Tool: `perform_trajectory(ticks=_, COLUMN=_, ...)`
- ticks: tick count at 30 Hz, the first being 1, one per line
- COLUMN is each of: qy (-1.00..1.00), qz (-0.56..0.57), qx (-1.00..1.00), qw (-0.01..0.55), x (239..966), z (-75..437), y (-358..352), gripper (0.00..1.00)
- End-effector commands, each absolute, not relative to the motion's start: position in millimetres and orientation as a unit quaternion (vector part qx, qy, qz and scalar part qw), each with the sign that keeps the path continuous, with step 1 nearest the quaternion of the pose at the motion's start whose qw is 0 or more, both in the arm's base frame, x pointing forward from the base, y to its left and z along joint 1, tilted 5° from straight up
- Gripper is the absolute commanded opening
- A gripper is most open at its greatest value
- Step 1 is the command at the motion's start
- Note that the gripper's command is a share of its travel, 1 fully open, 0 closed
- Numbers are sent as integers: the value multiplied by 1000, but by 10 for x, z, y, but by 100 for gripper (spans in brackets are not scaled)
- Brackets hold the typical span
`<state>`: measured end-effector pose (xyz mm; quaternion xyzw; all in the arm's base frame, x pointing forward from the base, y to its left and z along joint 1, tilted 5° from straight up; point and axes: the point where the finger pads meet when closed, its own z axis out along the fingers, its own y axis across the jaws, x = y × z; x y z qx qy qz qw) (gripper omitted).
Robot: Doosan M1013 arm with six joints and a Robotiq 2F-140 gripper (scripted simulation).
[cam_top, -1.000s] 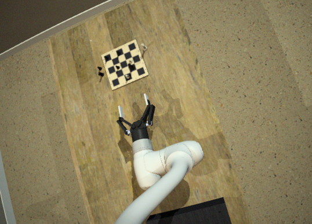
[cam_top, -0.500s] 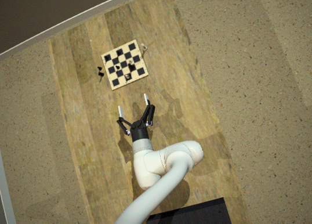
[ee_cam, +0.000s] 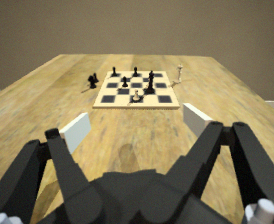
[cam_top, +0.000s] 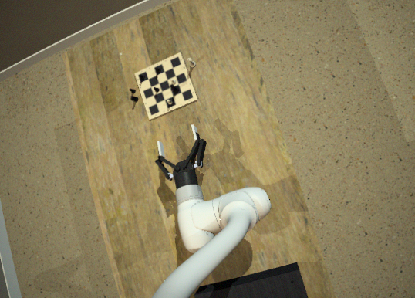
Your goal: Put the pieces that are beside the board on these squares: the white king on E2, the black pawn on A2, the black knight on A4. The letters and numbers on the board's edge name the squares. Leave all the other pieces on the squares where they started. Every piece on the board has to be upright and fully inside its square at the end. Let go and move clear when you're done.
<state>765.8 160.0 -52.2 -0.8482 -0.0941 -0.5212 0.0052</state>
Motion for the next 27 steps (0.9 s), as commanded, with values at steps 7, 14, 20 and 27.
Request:
perform_trajectory(ticks=7, qy=-93, qz=-521, qx=-848, qw=5, x=7663, z=-465, y=1602, gripper=100)
perform_trajectory(ticks=14, qy=-93, qz=-521, qx=-848, qw=5, x=7696, z=-88, y=1611, gripper=100)
perform_trajectory(ticks=20, qy=-93, qz=-521, qx=-848, qw=5, x=7719, z=171, y=1618, gripper=100)
perform_trajectory(ticks=27, qy=-93, qz=-521, qx=-848, qw=5, x=7736, z=362, y=1622, gripper=100)
